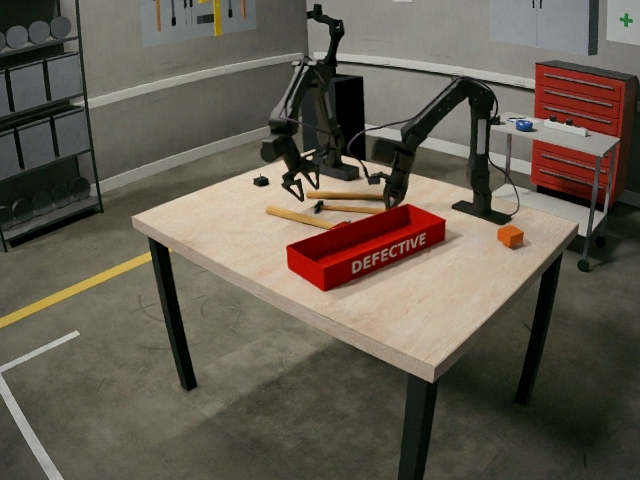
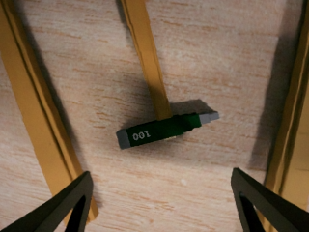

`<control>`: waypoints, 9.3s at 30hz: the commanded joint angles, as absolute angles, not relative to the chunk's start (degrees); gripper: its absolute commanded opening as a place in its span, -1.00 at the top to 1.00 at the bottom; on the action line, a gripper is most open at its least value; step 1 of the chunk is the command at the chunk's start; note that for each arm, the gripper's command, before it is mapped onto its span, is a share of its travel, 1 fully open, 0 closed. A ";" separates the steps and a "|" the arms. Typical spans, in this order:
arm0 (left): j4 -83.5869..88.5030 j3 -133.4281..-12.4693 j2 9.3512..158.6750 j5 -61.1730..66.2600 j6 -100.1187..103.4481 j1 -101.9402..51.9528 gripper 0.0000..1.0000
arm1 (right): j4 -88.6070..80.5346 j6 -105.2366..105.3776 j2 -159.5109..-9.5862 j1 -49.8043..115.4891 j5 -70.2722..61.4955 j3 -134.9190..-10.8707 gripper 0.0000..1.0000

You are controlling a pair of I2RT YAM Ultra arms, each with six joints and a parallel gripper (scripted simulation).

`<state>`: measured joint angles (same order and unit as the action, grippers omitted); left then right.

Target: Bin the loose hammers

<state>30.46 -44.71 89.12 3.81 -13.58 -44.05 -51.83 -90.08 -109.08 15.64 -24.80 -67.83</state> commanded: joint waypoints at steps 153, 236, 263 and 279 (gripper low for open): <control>46.71 -52.02 80.08 3.87 -14.82 -42.87 -1.00 | -54.25 81.36 -120.01 16.02 -0.86 -92.19 -0.08; 46.67 -51.95 80.16 3.84 -14.84 -42.86 -1.00 | -52.97 95.94 -124.01 12.81 0.51 -88.84 0.50; 46.67 -51.95 80.16 3.84 -14.84 -42.86 -1.00 | -52.65 92.65 -123.05 7.37 -0.06 -87.17 0.50; 34.06 -62.47 86.80 -9.46 -0.19 -41.20 0.11 | -53.19 92.63 -123.57 7.71 -0.06 -87.80 0.50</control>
<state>39.79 -57.74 83.66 -4.29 -6.37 -42.41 -53.36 92.92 -124.92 8.54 -1.10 -87.90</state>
